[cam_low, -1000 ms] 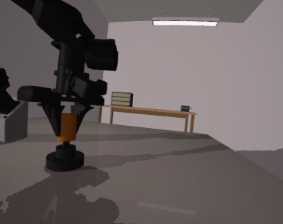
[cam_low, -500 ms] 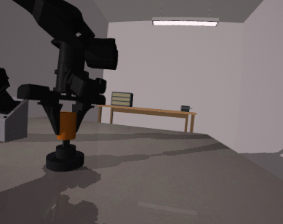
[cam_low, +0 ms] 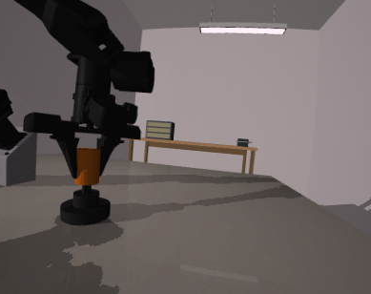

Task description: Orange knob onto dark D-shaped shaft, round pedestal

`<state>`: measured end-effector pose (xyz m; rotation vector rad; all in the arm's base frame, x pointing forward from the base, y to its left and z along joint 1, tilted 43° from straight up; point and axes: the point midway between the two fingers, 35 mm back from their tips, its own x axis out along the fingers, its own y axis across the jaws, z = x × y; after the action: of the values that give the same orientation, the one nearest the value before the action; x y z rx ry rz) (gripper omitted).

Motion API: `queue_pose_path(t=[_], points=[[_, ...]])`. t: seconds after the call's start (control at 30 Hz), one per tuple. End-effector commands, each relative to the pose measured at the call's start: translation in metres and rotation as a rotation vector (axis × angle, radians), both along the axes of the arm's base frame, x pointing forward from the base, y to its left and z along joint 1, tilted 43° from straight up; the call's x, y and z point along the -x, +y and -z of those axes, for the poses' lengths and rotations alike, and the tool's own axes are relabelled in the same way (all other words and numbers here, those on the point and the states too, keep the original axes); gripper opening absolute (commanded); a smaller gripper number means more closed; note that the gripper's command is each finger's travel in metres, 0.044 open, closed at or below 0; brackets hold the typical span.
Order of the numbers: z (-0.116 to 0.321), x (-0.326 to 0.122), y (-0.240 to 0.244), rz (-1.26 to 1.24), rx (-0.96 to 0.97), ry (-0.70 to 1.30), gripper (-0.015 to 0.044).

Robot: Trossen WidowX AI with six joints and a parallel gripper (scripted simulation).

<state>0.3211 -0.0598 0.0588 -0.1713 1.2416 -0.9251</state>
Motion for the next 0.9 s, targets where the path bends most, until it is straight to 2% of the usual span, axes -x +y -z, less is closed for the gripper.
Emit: queue_pose_path(t=[0.0, 0.87], points=[[0.0007, -0.0003, -0.0010, 0.003, 0.002, -0.004, 0.0000], [-0.0031, -0.0007, 0.0020, 0.010, 0.002, -0.010, 0.0000]])
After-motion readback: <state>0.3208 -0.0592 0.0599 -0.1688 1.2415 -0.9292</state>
